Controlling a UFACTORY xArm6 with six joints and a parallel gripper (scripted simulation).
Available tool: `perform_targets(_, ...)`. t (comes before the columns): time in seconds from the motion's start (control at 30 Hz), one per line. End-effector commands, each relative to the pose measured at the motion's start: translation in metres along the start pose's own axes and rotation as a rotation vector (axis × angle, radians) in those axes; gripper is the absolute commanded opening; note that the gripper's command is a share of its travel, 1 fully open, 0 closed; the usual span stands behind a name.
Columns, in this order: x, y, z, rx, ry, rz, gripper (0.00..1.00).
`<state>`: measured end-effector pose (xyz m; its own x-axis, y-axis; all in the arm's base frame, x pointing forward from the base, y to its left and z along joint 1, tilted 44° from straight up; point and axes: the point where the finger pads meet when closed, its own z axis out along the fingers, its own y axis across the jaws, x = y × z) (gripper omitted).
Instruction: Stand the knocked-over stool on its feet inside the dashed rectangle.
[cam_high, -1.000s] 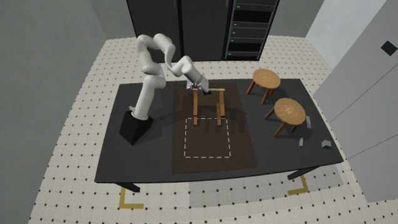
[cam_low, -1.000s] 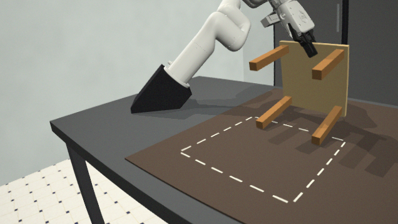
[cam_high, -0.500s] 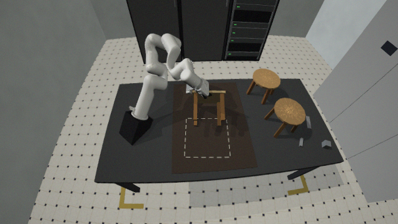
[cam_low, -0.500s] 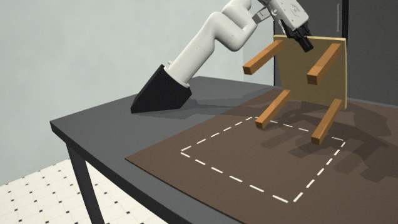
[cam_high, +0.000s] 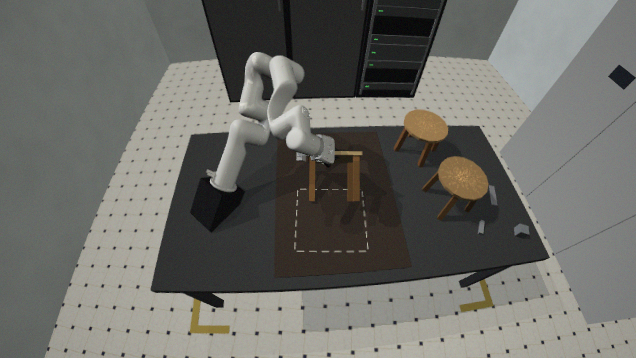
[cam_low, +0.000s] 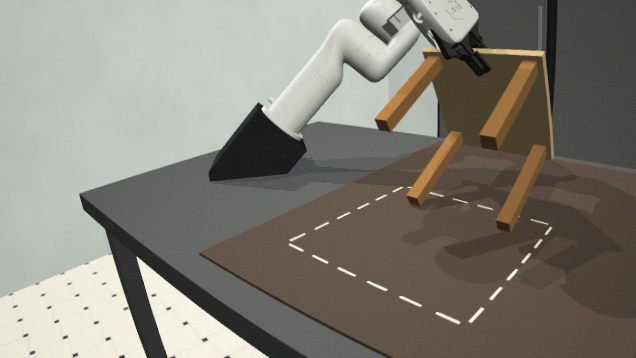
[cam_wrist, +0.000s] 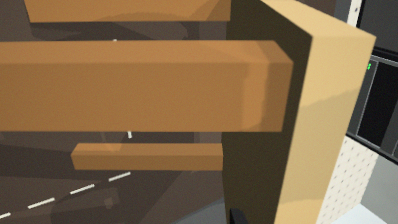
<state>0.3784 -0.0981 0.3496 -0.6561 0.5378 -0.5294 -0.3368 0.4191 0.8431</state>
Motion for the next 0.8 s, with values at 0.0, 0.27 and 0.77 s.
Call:
perform_targets(0.0,-0.008,-0.016,-0.012,-0.074,0.009,0.038,0.21)
perform_targets(0.27,-0.019,-0.044,-0.030,-0.184,0.009,0.102,0.21)
perform_targets(0.77,-0.032,-0.093,-0.051,-0.360,0.010,0.205,0.21)
